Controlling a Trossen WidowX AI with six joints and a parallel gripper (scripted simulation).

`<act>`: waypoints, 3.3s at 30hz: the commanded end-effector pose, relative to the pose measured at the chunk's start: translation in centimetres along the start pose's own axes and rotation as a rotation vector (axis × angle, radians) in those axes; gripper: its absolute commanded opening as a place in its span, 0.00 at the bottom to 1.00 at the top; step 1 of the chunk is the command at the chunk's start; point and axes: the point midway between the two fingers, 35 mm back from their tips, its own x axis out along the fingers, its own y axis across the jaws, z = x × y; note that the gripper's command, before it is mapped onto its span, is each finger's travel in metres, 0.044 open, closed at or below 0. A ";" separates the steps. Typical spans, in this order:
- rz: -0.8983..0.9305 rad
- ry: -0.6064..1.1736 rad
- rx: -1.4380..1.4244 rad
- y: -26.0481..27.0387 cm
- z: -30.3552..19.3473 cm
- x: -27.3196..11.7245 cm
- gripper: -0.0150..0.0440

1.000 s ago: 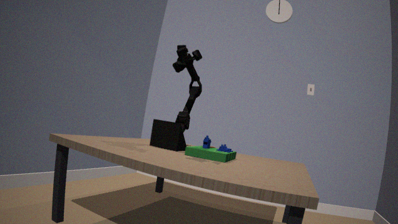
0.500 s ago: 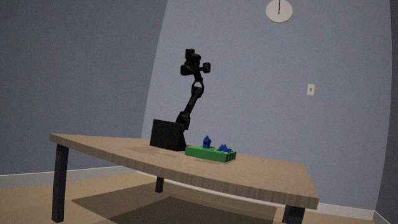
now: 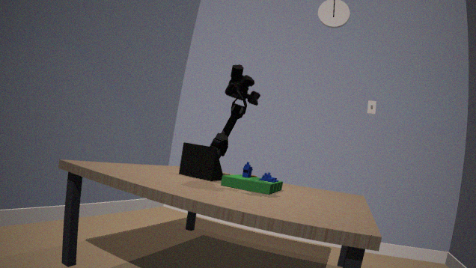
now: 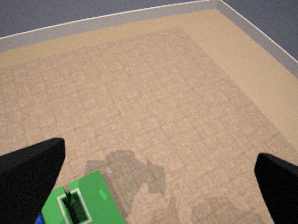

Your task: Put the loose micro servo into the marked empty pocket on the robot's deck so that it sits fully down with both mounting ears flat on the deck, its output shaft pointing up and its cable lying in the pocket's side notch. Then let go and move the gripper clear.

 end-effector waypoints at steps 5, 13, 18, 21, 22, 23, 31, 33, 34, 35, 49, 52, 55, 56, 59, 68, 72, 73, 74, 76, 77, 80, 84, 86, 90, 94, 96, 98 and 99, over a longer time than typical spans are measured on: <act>0.057 0.114 -0.270 2.7 -2.5 2.7 1.00; 0.131 0.209 -0.513 5.1 -5.1 4.8 1.00; 0.187 0.264 -0.665 6.4 -6.9 5.8 1.00; 0.224 0.294 -0.755 7.2 -8.0 6.3 1.00; 0.237 0.304 -0.786 7.5 -8.4 6.5 1.00; 0.251 0.314 -0.816 7.8 -8.8 6.7 1.00; 0.370 0.385 -1.054 9.7 -11.8 7.7 1.00; 0.403 0.400 -1.112 10.3 -12.6 7.9 1.00; 0.420 0.408 -1.142 10.5 -13.0 8.0 1.00; 0.437 0.415 -1.171 10.7 -13.4 8.1 1.00; 0.714 0.490 -1.564 13.6 -19.1 8.5 1.00; 0.782 0.498 -1.644 14.1 -20.3 8.4 1.00; 0.853 0.504 -1.722 14.6 -21.6 8.2 1.00; 0.877 0.506 -1.748 14.7 -22.0 8.2 1.00; 0.953 0.508 -1.822 15.1 -23.2 7.9 1.00; 1.071 0.504 -1.930 15.6 -25.0 7.5 1.00; 1.071 0.504 -1.930 15.6 -25.1 7.5 1.00; 1.071 0.504 -1.930 15.6 -25.3 7.7 1.00; 1.071 0.504 -1.930 15.6 -25.5 7.8 1.00; 1.071 0.504 -1.930 15.7 -26.2 8.3 1.00; 1.071 0.504 -1.930 15.7 -26.6 8.5 1.00; 1.072 0.503 -1.930 15.7 -27.2 8.9 1.00; 1.072 0.503 -1.930 15.7 -27.3 9.0 1.00; 1.072 0.503 -1.930 15.7 -27.5 9.1 1.00; 1.072 0.503 -1.930 15.7 -28.0 9.4 1.00; 1.072 0.503 -1.930 15.8 -28.5 9.8 1.00; 1.072 0.503 -1.929 15.8 -28.7 9.9 1.00; 1.072 0.503 -1.929 15.8 -28.8 10.0 1.00; 1.072 0.503 -1.929 15.8 -28.8 10.0 0.96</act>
